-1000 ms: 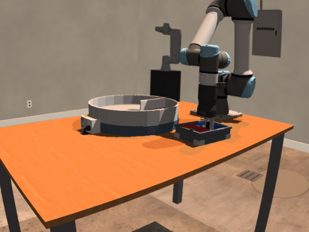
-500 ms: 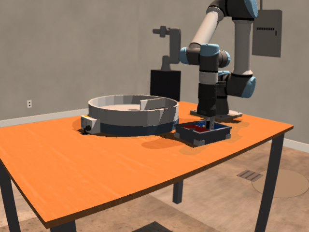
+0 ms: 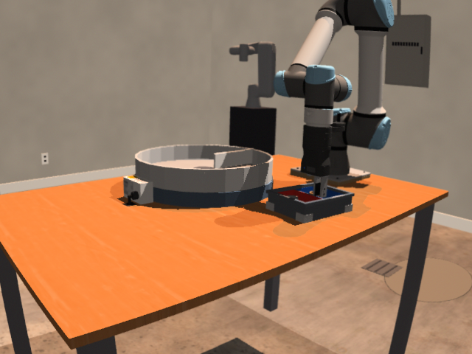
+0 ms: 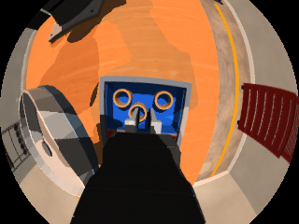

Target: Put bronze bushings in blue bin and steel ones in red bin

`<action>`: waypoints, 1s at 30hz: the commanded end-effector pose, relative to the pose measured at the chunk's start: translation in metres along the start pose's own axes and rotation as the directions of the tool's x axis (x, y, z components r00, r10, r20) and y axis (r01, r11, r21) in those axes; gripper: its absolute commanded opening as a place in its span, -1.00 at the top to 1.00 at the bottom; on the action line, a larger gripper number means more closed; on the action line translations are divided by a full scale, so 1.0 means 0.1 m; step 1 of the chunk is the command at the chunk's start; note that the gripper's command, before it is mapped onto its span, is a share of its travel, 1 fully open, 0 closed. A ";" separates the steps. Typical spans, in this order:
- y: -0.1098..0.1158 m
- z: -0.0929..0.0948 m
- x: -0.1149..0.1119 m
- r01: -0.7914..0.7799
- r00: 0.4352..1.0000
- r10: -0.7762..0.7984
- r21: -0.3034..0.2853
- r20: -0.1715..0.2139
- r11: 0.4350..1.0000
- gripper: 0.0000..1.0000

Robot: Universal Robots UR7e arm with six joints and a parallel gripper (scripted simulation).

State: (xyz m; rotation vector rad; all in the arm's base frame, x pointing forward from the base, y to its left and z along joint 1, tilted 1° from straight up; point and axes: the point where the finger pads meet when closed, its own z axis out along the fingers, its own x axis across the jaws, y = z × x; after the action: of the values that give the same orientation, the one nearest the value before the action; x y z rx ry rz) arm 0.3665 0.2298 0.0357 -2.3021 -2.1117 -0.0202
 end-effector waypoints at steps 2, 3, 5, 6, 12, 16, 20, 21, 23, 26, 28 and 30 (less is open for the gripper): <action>0.00 -0.01 0.00 0.000 1.000 0.000 -0.001 -0.001 1.000 0.16; 0.00 -0.02 0.00 0.000 1.000 0.000 -0.001 -0.001 1.000 0.16; 0.00 -0.02 0.00 0.000 1.000 0.000 -0.001 -0.001 1.000 0.16; 0.00 -0.02 0.00 0.000 1.000 0.000 -0.001 -0.001 1.000 0.16; 0.00 -0.04 0.00 0.000 1.000 0.000 -0.001 -0.001 1.000 0.16; 0.00 -0.07 0.00 0.000 1.000 0.000 -0.001 -0.001 1.000 0.16; 0.00 -0.07 0.00 0.000 1.000 0.000 -0.001 -0.001 1.000 0.16; 0.00 -0.07 0.00 0.000 1.000 0.000 -0.001 -0.001 1.000 0.16; 0.00 -0.07 0.00 0.000 1.000 0.000 -0.001 -0.001 1.000 0.16; 0.00 -0.19 0.00 0.000 1.000 0.000 -0.001 -0.001 1.000 0.16; 0.00 -0.42 0.00 0.000 1.000 0.000 -0.001 -0.001 1.000 0.16; 0.00 -0.64 0.00 0.000 1.000 0.000 -0.001 -0.001 1.000 0.16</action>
State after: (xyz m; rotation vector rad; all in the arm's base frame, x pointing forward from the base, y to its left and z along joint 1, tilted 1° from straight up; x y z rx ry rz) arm 0.3669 0.2295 0.0652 -2.3028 -2.1122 -0.0228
